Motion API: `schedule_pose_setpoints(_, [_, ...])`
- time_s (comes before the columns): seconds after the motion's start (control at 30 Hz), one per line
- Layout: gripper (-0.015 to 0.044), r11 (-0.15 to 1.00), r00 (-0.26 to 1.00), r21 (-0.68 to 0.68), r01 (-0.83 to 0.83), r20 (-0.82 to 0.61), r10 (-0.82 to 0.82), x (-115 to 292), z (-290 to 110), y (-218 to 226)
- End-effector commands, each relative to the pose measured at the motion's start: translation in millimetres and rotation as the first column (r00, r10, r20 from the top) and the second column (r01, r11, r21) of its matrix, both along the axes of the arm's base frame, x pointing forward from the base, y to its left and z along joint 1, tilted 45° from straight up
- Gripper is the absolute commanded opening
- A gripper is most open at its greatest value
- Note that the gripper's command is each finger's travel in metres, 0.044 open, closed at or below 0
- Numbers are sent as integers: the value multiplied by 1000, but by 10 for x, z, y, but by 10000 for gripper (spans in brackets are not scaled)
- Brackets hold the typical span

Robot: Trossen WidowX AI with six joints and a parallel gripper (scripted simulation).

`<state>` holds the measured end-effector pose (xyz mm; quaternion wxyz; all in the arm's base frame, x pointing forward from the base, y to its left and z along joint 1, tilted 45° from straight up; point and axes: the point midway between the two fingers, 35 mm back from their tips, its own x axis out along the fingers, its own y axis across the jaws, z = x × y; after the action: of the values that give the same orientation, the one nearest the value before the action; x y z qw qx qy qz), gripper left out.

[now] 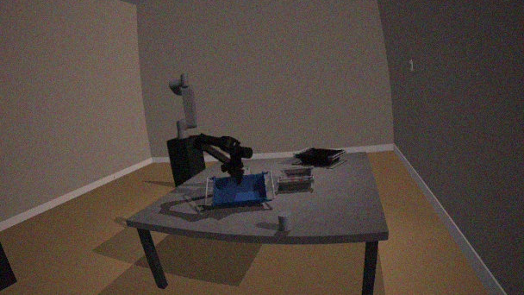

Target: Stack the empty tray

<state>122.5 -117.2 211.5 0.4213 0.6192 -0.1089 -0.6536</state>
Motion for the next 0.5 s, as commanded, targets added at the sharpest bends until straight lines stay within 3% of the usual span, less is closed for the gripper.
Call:
schedule_pose_setpoints(0.0, [0, 1000, 1000, -16, 0, 19, 0, 52, 156, -23])
schedule_pose_setpoints(0.47, [0, 1000, 1000, -17, 0, 22, 0, 248, 682, -114])
